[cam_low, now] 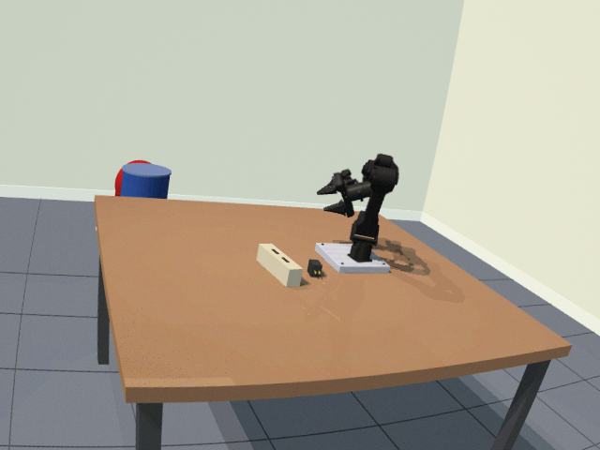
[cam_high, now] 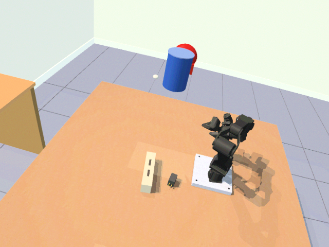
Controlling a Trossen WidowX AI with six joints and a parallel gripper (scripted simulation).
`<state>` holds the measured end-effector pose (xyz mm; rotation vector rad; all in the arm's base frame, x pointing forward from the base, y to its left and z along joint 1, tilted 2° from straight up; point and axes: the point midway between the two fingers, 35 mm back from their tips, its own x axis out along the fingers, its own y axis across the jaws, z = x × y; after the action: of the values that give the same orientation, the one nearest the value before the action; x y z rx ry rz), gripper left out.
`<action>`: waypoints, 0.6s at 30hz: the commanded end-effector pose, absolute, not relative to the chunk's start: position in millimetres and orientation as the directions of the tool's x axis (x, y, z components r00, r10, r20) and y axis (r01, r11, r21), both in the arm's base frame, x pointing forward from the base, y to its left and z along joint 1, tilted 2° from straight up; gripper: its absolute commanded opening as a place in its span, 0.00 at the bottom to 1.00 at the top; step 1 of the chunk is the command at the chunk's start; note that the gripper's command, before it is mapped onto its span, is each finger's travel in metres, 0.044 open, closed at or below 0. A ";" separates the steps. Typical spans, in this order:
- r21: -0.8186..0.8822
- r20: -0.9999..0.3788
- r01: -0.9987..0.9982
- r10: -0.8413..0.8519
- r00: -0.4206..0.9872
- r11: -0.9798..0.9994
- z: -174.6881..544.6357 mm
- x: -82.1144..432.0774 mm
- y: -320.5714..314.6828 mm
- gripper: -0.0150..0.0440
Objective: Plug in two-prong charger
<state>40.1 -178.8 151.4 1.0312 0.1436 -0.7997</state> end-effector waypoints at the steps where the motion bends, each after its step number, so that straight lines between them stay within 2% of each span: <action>1: 0.690 -0.486 0.660 -0.487 0.726 0.296 150.7 45.0 -179.1 1.00; 18: 0.638 -0.578 0.656 -0.313 0.754 0.403 139.6 69.3 -171.9 1.00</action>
<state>66.7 -171.5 140.4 0.9855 0.3636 -0.6478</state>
